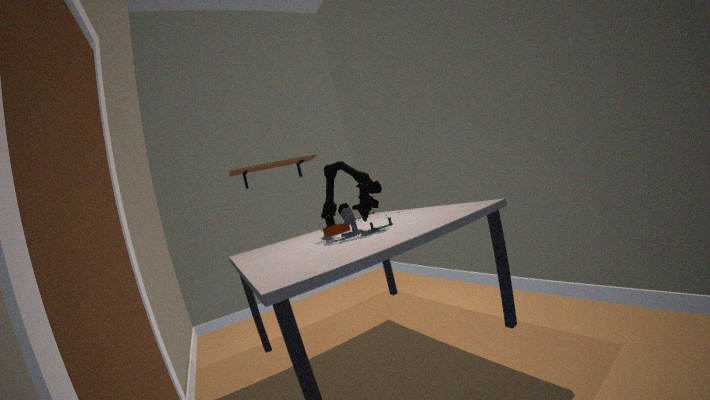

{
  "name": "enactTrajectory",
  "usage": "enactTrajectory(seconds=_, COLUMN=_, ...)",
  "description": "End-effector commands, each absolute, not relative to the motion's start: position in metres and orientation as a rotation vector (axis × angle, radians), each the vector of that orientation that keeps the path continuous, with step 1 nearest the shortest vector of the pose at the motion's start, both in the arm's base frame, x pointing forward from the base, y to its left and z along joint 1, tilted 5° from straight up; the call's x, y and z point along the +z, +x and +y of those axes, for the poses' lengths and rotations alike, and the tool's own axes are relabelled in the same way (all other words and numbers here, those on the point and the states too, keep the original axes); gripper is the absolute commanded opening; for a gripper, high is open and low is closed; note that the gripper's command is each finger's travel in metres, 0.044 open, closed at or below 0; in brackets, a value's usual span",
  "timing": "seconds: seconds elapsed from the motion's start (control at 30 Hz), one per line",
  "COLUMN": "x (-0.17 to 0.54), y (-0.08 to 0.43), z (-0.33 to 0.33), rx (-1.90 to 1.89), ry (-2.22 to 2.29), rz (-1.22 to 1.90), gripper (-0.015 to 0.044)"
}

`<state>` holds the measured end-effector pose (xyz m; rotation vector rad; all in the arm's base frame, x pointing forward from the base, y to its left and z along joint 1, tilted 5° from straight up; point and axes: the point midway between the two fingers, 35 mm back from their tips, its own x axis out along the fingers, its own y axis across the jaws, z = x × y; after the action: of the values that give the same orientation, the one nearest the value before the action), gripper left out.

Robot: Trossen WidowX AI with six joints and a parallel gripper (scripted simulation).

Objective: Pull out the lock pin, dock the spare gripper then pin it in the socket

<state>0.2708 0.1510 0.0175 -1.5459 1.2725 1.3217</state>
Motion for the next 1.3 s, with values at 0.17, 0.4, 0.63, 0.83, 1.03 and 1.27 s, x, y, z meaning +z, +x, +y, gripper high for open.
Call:
enactTrajectory(seconds=0.17, x=0.017, y=0.271, z=0.145, rx=1.323, ry=-1.549, rz=1.272, gripper=0.0000)
enactTrajectory(seconds=0.4, x=0.017, y=0.273, z=0.141, rx=1.325, ry=-1.548, rz=1.273, gripper=0.0000)
enactTrajectory(seconds=0.63, x=0.017, y=0.274, z=0.137, rx=1.326, ry=-1.547, rz=1.275, gripper=0.0000)
enactTrajectory(seconds=0.83, x=0.017, y=0.274, z=0.134, rx=1.328, ry=-1.547, rz=1.276, gripper=0.0000)
enactTrajectory(seconds=1.03, x=0.017, y=0.276, z=0.130, rx=1.329, ry=-1.546, rz=1.277, gripper=0.0000)
enactTrajectory(seconds=1.27, x=0.017, y=0.277, z=0.126, rx=1.331, ry=-1.545, rz=1.279, gripper=0.0000)
